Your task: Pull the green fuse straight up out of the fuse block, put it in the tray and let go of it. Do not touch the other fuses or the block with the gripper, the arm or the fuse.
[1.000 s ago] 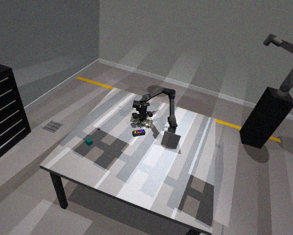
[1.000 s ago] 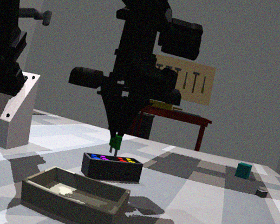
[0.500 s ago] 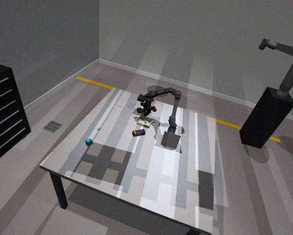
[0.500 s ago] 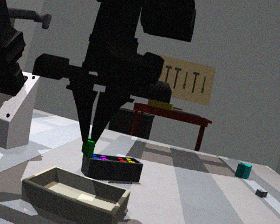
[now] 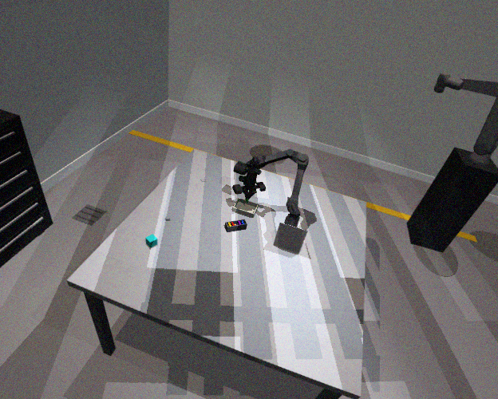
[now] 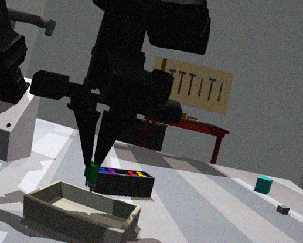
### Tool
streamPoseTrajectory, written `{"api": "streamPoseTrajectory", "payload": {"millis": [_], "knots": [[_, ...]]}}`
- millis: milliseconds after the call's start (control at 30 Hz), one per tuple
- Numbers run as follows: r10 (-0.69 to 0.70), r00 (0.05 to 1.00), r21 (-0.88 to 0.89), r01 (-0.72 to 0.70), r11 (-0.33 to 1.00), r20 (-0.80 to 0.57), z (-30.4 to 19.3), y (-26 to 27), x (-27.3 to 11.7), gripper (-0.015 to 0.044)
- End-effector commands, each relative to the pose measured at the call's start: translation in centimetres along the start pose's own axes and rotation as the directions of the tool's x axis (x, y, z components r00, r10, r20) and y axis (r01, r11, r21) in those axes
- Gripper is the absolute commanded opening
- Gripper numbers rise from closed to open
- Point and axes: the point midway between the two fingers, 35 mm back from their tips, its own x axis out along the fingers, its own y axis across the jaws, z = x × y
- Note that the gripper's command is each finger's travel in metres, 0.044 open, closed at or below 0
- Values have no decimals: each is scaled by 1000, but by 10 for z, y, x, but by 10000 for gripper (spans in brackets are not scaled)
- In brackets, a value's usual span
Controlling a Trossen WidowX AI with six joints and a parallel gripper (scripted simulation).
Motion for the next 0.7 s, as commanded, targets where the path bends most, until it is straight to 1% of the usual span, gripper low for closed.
{"api": "streamPoseTrajectory", "payload": {"millis": [0, 433, 667], "knots": [[0, 1000, -8, 0, 1000, -2, -1, 0, 7, 0], [-2, 1000, -8, 2, 1000, 0, -1, -1, 25, 0], [-3, 1000, 0, 3, 1000, 2, 0, -1, 22, 184]]}}
